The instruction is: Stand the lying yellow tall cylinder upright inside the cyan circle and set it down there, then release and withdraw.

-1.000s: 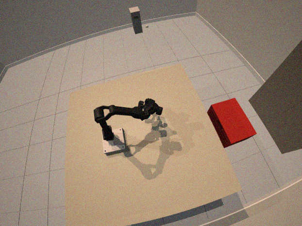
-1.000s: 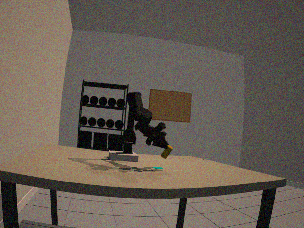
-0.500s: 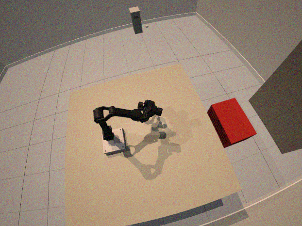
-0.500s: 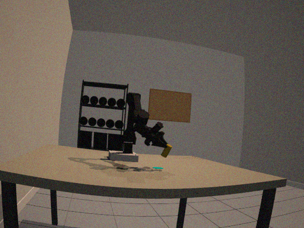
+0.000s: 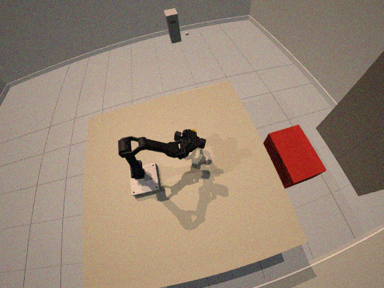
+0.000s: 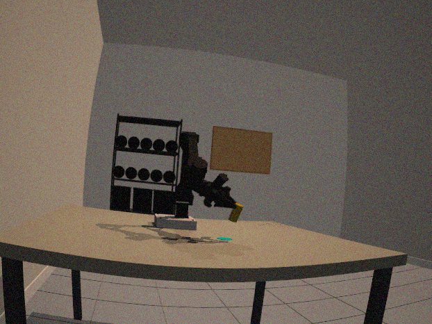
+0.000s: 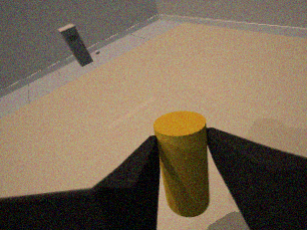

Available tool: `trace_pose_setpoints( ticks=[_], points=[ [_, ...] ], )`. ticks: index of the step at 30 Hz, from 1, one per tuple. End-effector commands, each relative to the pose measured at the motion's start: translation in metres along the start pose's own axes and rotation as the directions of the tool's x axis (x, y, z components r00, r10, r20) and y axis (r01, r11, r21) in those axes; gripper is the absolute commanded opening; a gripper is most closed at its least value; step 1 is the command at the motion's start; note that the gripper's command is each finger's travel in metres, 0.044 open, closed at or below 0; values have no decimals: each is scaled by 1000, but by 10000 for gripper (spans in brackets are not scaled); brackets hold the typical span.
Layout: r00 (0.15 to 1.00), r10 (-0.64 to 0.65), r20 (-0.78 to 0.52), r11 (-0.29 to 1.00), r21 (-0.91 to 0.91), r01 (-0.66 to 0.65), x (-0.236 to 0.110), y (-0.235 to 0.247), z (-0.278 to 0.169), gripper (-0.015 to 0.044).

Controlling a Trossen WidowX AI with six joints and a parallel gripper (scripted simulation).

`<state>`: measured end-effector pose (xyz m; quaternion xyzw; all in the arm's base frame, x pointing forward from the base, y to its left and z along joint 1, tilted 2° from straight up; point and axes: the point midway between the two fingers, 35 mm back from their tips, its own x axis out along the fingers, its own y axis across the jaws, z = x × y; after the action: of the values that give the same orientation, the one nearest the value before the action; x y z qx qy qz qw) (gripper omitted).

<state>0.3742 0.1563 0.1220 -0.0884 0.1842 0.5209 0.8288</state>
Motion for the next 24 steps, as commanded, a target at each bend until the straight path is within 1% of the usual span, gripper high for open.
trace_pose_setpoints(
  ticks=[1,24],
  points=[
    [1000,11,27,1000,0,-11,-3,3,-1,105],
    [989,48,142,998,-36,-43,-19,12,-3,105]
  ],
)
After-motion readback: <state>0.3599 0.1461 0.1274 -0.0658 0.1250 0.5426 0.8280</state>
